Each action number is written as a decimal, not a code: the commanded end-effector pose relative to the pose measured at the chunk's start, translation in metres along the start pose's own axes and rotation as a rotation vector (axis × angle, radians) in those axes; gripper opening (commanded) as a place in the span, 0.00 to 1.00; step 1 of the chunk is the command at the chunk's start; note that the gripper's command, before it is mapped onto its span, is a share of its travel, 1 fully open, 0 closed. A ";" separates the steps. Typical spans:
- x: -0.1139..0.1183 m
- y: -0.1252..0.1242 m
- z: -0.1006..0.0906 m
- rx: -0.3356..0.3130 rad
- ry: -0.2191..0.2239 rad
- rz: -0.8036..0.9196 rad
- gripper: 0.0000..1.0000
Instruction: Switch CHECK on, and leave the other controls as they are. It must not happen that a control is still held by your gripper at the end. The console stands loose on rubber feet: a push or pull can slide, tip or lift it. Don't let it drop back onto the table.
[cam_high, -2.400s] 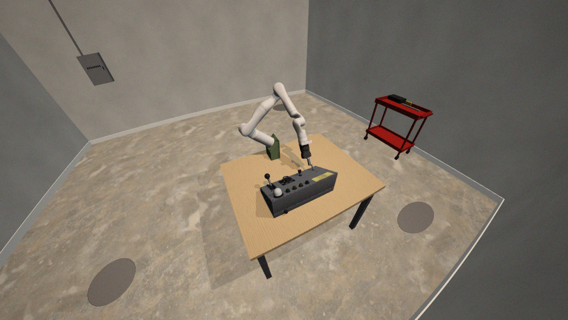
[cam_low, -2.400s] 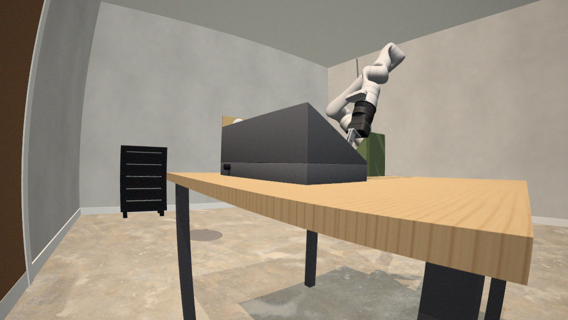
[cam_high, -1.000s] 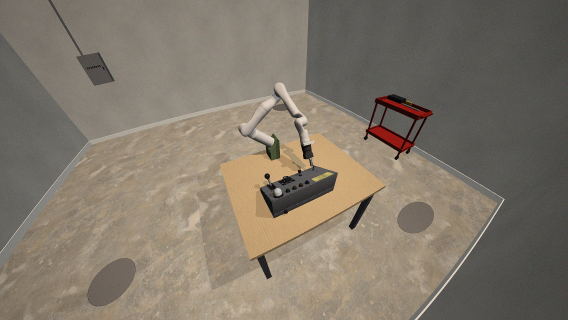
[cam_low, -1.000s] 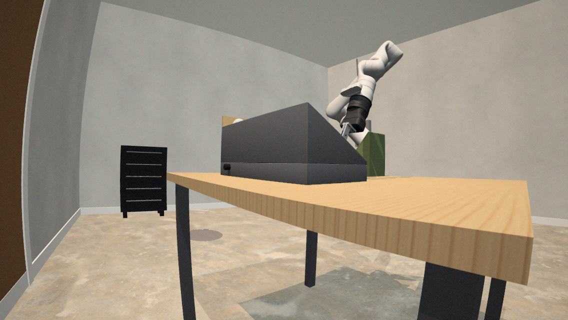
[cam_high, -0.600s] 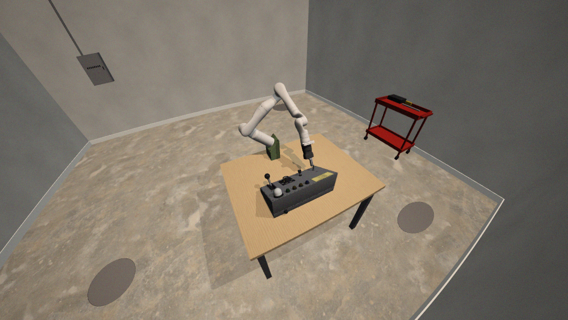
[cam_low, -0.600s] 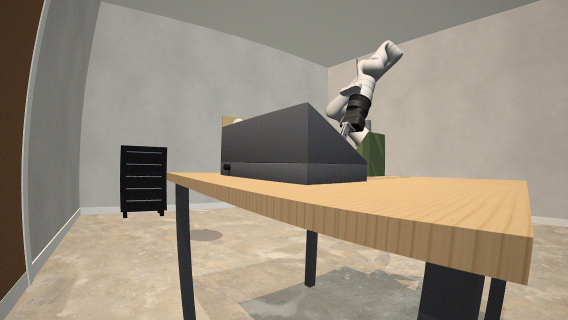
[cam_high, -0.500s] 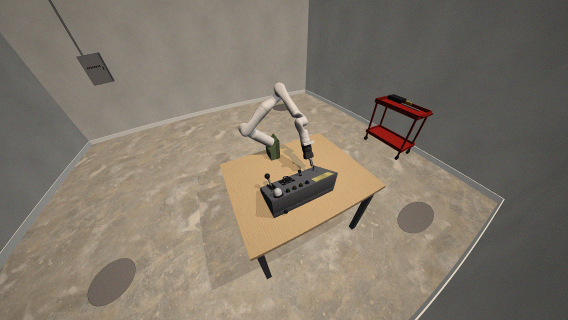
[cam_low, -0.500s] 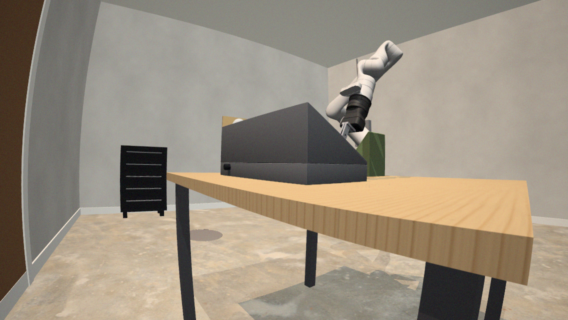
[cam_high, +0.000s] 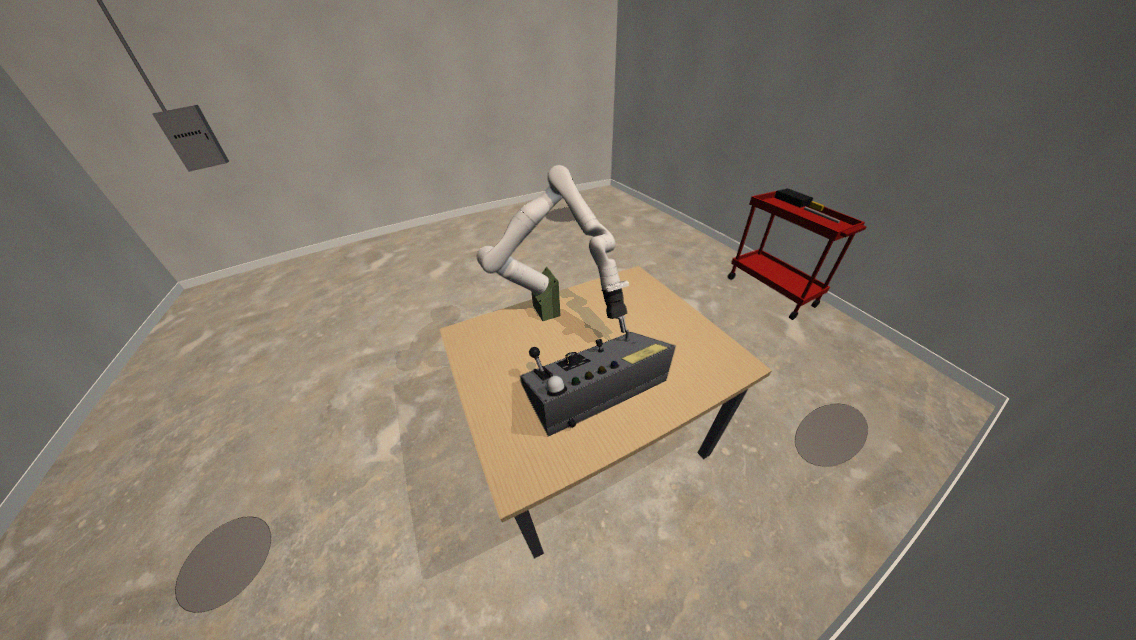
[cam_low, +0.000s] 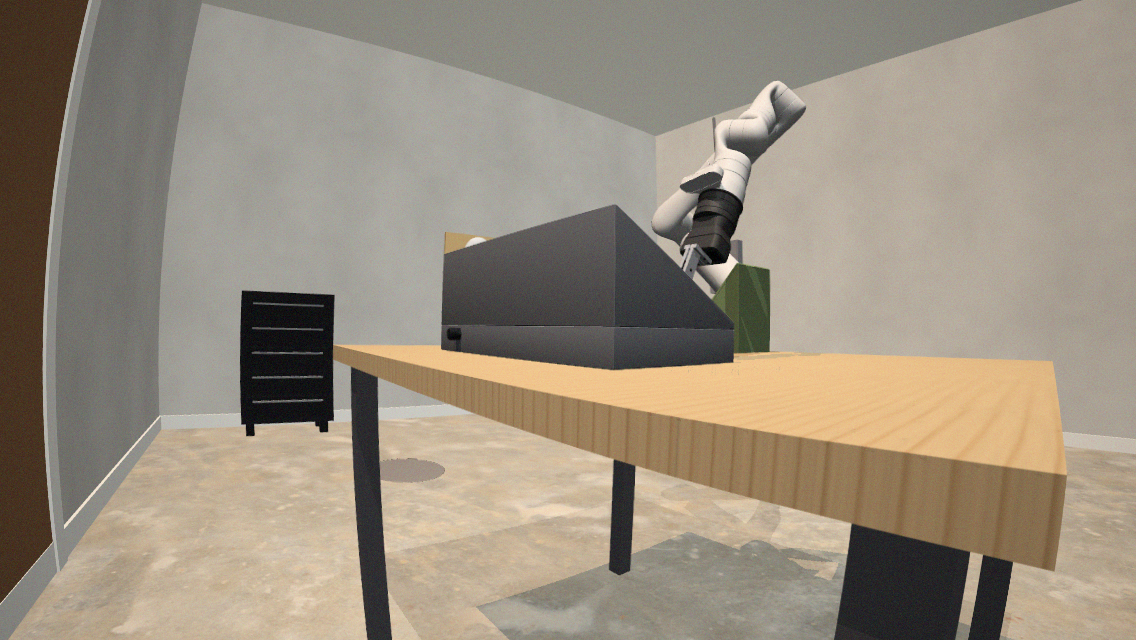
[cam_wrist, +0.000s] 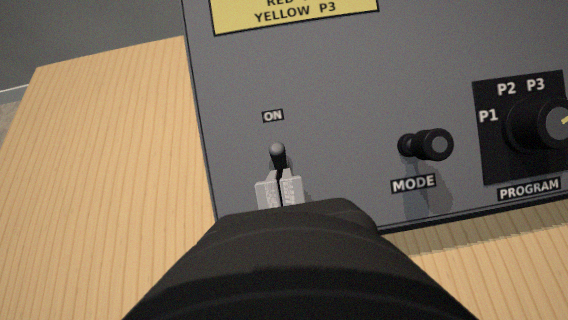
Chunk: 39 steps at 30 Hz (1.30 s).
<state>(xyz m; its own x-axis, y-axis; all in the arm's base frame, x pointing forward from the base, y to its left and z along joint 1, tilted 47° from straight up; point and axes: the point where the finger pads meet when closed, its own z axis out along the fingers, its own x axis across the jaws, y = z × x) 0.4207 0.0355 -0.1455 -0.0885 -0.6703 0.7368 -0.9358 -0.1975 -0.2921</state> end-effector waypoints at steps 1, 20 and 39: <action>0.000 0.000 -0.001 0.001 -0.001 0.000 0.00; 0.000 0.011 -0.008 0.001 -0.001 0.000 0.00; 0.000 0.011 -0.109 0.001 -0.001 0.000 0.00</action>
<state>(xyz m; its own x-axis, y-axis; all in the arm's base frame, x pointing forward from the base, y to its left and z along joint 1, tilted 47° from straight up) 0.3756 0.0957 -0.0872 -0.0996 -0.6593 0.7453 -0.9393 -0.1849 -0.2890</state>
